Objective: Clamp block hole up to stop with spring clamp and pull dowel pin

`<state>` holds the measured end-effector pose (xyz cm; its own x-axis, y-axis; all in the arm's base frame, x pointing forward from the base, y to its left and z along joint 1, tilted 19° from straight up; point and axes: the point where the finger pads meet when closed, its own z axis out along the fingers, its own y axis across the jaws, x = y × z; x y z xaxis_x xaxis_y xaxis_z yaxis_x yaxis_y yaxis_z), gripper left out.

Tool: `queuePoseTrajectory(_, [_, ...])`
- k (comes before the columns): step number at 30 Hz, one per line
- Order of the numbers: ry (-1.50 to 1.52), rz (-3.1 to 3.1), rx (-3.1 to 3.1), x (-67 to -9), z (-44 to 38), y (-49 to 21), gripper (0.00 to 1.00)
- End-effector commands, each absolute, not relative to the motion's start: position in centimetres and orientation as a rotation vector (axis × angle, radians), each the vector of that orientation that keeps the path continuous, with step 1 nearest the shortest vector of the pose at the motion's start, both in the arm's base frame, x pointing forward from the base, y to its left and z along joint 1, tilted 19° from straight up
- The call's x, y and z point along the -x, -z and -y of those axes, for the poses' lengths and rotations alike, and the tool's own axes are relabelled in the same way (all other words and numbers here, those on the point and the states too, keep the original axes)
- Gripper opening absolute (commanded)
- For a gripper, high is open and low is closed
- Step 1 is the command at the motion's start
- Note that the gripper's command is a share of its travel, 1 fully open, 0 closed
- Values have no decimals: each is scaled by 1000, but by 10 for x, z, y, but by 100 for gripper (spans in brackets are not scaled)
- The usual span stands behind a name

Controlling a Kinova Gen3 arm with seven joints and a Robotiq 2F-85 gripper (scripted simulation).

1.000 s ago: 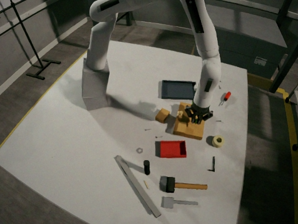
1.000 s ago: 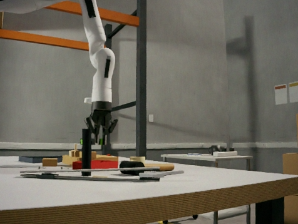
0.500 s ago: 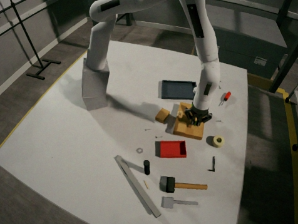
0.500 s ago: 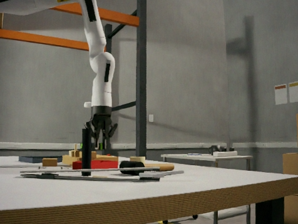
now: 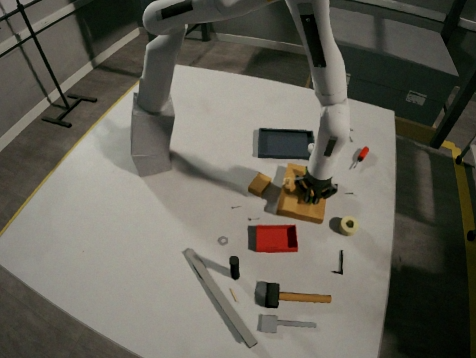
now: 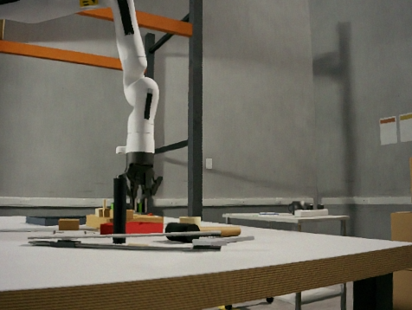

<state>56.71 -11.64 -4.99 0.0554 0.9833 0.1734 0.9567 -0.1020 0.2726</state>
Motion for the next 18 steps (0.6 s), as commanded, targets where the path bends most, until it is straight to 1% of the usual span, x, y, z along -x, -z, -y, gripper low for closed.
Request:
queuePoseTrajectory(1, [-485,-2045,-2218,-568,117,50,10])
queuePoseTrajectory(18, [-485,-2045,-2218,-570,116,58,10])
